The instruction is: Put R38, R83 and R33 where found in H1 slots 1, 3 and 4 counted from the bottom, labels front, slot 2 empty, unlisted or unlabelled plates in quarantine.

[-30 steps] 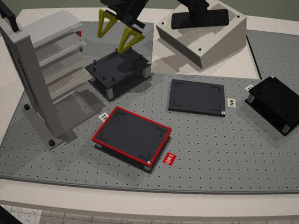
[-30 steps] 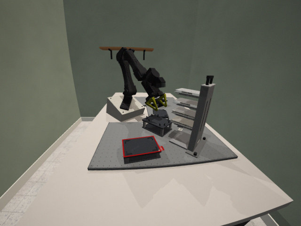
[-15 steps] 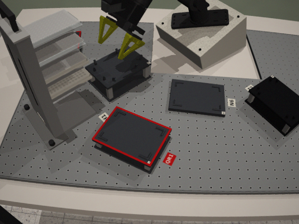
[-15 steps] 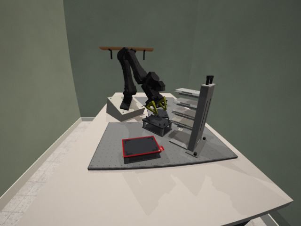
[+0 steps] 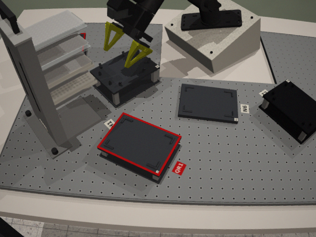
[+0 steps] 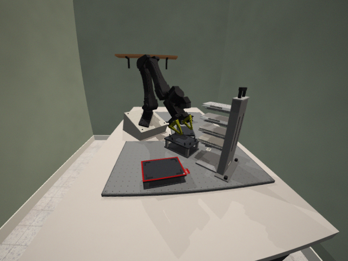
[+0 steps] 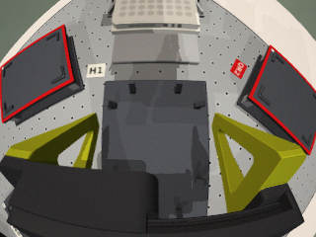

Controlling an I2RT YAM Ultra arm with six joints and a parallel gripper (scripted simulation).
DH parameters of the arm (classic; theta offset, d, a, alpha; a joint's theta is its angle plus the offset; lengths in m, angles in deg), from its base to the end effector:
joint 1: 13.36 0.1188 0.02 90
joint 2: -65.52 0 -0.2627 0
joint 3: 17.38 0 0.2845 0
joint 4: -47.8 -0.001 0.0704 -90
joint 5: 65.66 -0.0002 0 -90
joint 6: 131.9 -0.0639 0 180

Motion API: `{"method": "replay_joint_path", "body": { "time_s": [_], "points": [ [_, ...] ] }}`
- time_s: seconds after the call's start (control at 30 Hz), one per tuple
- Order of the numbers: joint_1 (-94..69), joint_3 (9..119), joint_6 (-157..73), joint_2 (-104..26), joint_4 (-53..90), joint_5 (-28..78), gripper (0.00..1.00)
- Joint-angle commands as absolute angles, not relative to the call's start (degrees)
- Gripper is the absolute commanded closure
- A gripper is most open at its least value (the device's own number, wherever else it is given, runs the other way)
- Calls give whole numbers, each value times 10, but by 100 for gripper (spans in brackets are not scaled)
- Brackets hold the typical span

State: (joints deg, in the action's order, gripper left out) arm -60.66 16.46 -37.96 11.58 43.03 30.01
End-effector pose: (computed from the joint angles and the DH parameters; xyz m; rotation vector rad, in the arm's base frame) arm 0.1776 -0.1817 0.1769 0.6914 1.9132 -0.4707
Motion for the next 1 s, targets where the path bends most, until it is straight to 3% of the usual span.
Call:
{"method": "replay_joint_path", "body": {
  "time_s": [0.0, 0.97],
  "points": [
    [-599, 185, -380, 104, 447, 295, 0],
    [-596, 225, -383, 41, 460, 290, 0]
  ]
}}
